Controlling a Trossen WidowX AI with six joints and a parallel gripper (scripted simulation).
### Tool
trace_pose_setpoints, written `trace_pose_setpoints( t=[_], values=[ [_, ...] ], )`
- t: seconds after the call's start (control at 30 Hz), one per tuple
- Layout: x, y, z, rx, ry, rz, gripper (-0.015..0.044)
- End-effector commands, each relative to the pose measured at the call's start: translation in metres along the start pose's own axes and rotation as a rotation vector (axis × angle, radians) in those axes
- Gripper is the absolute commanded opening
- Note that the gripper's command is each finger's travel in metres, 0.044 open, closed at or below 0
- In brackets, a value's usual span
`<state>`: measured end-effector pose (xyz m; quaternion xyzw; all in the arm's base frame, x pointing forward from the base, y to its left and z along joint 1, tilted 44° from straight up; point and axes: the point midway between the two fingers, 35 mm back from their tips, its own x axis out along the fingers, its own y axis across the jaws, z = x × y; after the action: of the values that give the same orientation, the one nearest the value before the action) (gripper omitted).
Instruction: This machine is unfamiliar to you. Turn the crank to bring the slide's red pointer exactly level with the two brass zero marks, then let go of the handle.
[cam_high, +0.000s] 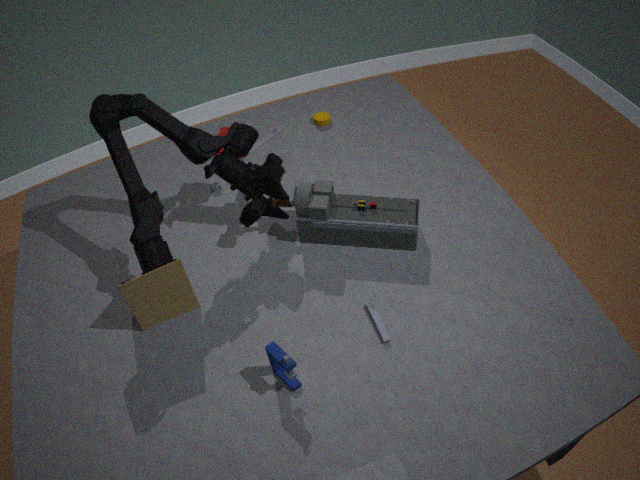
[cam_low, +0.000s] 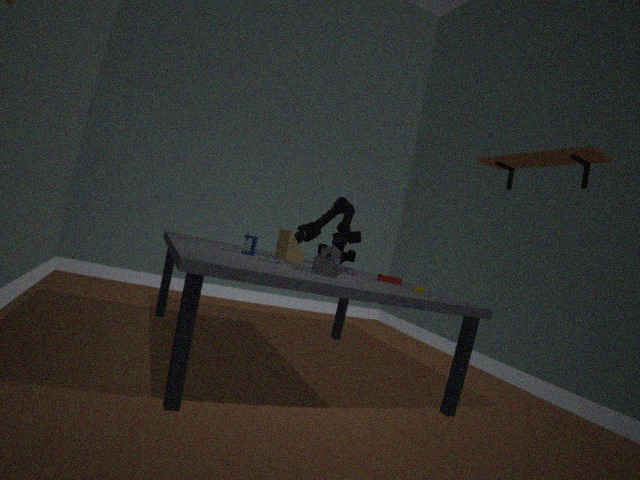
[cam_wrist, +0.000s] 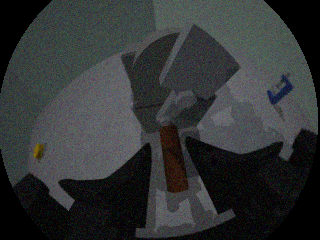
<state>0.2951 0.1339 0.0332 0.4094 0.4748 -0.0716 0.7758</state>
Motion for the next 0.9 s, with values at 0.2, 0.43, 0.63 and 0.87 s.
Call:
trace_pose_setpoints(
  t=[0.2,0.43,0.63,0.87],
  values=[
    [0.0,0.0,0.0,0.005,-0.004,-0.002,0.0],
    [0.0,0.001,0.0,0.006,-0.004,-0.002,0.0],
    [-0.002,0.005,0.002,0.006,-0.004,-0.002,0.0],
    [-0.007,0.013,0.007,0.005,-0.005,-0.001,0.0]
  ],
)
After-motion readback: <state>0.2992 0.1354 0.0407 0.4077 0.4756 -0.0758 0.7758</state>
